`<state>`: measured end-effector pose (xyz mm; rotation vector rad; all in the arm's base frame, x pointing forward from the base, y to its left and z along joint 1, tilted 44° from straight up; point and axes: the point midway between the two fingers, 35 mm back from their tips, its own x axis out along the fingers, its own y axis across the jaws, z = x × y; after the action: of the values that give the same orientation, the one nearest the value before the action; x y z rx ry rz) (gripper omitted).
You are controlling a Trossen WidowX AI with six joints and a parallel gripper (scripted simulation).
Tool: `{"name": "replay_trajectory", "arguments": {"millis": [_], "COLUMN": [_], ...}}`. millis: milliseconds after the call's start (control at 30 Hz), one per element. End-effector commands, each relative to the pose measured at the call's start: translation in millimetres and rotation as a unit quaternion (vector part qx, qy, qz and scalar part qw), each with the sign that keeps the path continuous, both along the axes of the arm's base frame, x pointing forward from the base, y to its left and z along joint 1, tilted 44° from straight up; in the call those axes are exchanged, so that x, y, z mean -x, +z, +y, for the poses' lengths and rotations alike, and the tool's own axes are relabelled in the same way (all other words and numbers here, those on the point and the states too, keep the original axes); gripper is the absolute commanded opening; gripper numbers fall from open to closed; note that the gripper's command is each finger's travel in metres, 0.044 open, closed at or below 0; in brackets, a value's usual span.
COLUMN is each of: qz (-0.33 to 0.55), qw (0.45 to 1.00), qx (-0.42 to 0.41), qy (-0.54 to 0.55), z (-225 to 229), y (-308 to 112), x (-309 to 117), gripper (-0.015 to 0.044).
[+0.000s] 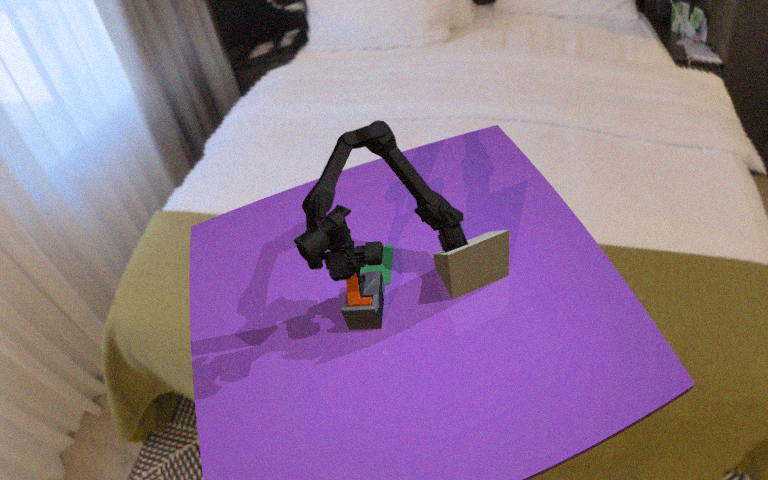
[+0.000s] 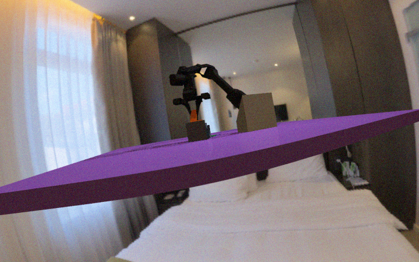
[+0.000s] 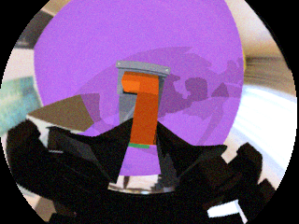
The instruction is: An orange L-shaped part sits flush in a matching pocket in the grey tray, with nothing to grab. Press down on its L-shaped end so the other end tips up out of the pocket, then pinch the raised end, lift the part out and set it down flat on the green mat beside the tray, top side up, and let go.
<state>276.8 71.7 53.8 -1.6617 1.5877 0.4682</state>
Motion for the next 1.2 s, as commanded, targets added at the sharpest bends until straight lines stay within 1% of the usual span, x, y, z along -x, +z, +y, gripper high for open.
{"name": "replay_trajectory", "arguments": {"millis": [0, 467, 733, 1167], "qz": [-0.003, -0.003, -0.003, -0.002], "qw": [1.0, 1.0, 1.0, 1.0], "qx": [-0.004, -0.004, -0.004, -0.003], "qy": [0.0, 0.0, 0.0, 0.0], "z": [6.5, 21.7, 22.0, -13.6], "y": [5.1, 21.6, 23.0, 48.8], "x": [0.4, 4.1, 4.6, 19.0], "gripper": [0.0, 0.0, 0.0, 0.0]}}
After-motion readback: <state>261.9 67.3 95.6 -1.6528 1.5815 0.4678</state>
